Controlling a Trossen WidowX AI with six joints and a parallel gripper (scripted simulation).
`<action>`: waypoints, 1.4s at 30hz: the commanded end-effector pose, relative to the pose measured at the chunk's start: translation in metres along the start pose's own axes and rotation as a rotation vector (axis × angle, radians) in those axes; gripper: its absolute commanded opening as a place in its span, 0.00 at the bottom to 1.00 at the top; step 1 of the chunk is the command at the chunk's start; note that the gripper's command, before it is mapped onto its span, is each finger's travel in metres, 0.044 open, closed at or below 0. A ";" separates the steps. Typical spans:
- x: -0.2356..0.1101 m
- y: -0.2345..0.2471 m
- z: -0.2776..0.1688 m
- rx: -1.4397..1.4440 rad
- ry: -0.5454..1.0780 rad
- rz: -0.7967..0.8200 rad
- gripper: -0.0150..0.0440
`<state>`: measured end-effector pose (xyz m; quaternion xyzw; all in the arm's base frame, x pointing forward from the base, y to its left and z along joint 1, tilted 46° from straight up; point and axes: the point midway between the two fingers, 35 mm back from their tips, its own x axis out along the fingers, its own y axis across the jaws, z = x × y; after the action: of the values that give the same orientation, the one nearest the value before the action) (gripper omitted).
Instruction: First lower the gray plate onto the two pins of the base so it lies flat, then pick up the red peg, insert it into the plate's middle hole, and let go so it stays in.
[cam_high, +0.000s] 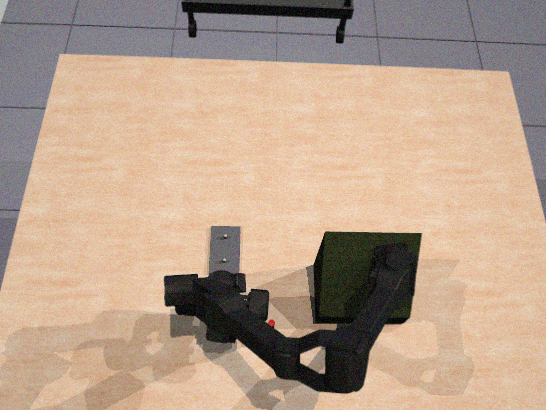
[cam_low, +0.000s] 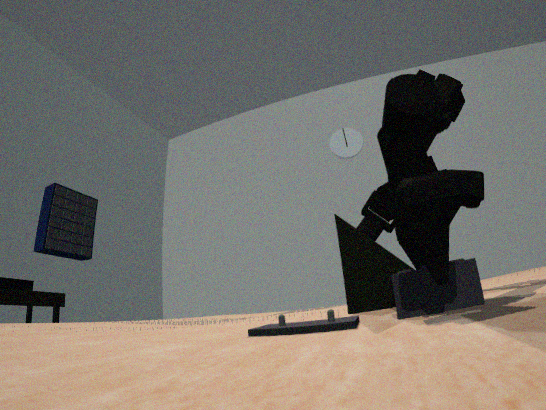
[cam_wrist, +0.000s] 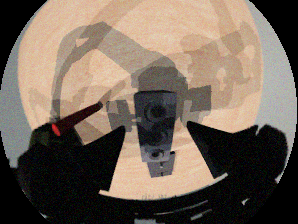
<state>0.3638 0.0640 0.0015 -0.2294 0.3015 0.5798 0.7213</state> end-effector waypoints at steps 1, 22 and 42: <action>0.009 0.003 -0.002 0.013 -0.001 0.007 1.00; 0.022 0.004 -0.001 0.014 -0.003 0.007 0.51; 0.020 0.004 -0.002 0.014 -0.002 0.007 0.25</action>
<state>0.3631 0.0797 -0.0146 -0.2248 0.3031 0.5816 0.7206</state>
